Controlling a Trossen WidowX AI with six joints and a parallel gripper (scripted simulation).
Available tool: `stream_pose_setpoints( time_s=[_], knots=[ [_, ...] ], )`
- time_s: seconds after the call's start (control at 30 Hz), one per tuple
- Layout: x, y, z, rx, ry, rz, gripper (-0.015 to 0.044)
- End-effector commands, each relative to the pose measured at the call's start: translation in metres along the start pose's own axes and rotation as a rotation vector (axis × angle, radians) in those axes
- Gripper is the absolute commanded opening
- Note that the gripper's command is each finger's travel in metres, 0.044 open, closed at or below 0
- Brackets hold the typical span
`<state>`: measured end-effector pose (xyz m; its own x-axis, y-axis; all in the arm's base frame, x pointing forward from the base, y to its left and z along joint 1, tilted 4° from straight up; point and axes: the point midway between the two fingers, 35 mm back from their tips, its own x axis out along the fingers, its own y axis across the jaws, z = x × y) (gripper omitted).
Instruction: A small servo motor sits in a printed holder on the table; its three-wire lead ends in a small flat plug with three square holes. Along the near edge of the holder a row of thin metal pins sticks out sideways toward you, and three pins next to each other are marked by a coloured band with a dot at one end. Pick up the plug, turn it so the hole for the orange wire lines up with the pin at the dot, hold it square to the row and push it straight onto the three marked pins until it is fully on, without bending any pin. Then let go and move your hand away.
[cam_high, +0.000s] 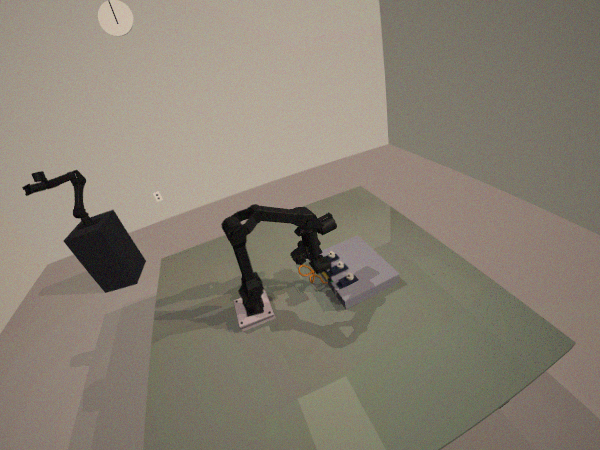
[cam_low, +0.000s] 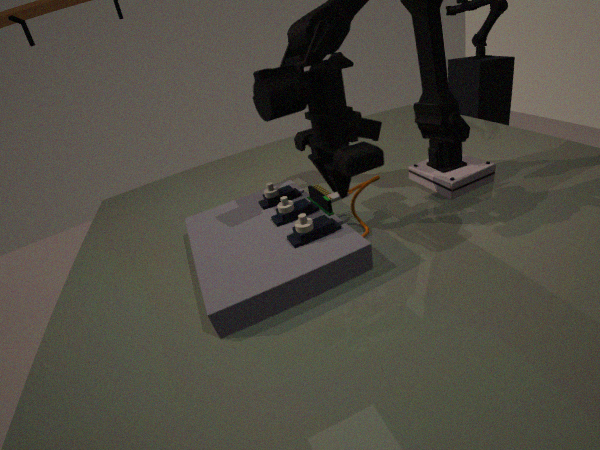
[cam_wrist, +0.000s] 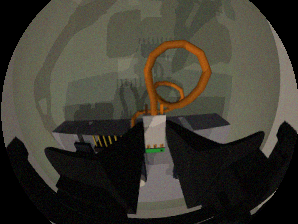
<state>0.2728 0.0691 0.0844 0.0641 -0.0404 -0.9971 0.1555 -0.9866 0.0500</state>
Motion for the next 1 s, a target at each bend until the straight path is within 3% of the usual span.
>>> stream_pose_setpoints(
  time_s=[0.0, 0.17, 0.4, 0.97],
  knots=[
    [0.001, 0.000, 0.001, -0.004, 0.004, 0.000, 0.0131],
    [-0.006, 0.000, 0.000, -0.004, 0.004, 0.000, 0.0263],
    [-0.059, 0.000, 0.001, -0.004, 0.004, -0.001, 0.0440],
    [-0.059, 0.000, 0.001, -0.004, 0.004, -0.001, 0.0440]
  ],
)
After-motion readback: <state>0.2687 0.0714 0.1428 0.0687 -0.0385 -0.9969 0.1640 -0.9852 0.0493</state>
